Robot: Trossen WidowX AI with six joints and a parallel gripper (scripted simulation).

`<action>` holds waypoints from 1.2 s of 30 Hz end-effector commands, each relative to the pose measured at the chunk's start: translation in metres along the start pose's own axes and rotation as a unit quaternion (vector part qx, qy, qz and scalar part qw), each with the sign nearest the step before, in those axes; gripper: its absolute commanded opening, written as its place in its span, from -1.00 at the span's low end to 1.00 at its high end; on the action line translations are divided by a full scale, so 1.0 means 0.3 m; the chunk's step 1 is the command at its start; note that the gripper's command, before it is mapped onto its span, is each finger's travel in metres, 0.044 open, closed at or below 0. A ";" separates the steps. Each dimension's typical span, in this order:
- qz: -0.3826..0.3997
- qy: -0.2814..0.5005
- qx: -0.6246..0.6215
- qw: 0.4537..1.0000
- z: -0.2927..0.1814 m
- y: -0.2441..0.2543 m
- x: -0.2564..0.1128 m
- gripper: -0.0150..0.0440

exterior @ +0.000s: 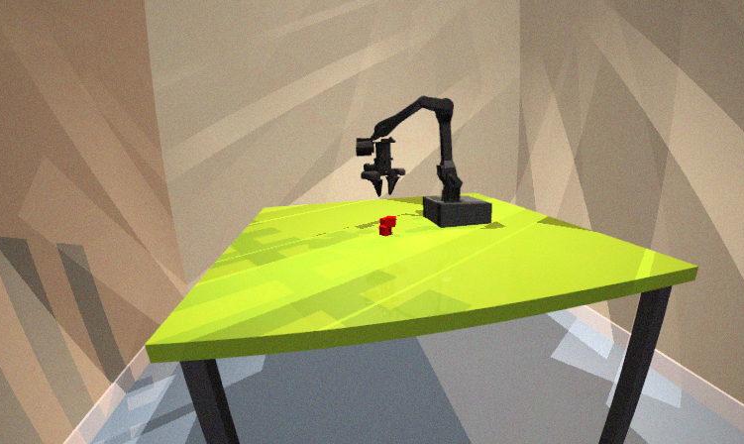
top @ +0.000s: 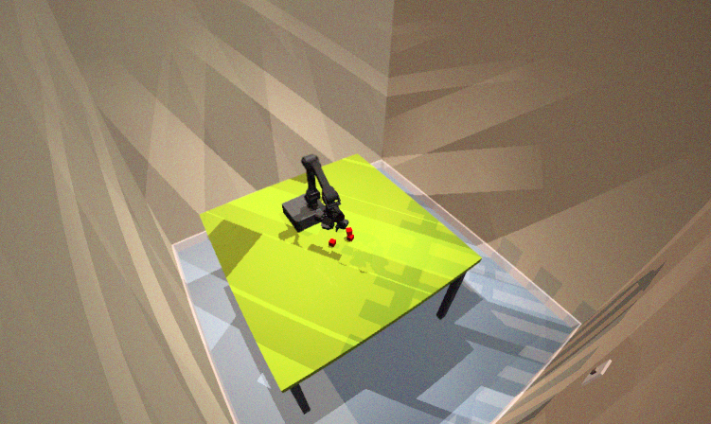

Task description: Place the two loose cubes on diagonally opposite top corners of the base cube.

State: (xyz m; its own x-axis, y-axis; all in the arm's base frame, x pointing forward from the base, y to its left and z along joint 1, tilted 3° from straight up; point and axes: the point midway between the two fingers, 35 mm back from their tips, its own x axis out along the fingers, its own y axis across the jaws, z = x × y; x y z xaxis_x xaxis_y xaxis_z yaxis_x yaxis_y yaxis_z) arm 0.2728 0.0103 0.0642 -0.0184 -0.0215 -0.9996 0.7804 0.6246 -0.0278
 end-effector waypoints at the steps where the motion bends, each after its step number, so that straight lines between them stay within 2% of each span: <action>1: -0.001 -0.001 0.011 1.000 0.006 -0.005 -0.001 0.41; 8: -0.001 -0.001 0.011 1.000 0.006 -0.006 0.196 0.41; 36: -0.001 -0.001 0.011 1.000 0.005 -0.007 0.352 0.41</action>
State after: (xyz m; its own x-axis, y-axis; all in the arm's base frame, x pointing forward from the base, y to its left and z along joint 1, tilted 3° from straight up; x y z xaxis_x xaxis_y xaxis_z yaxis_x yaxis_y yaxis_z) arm 0.2712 0.0063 -0.0373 -0.0174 -0.0203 -0.9996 0.7948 0.6063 -0.0261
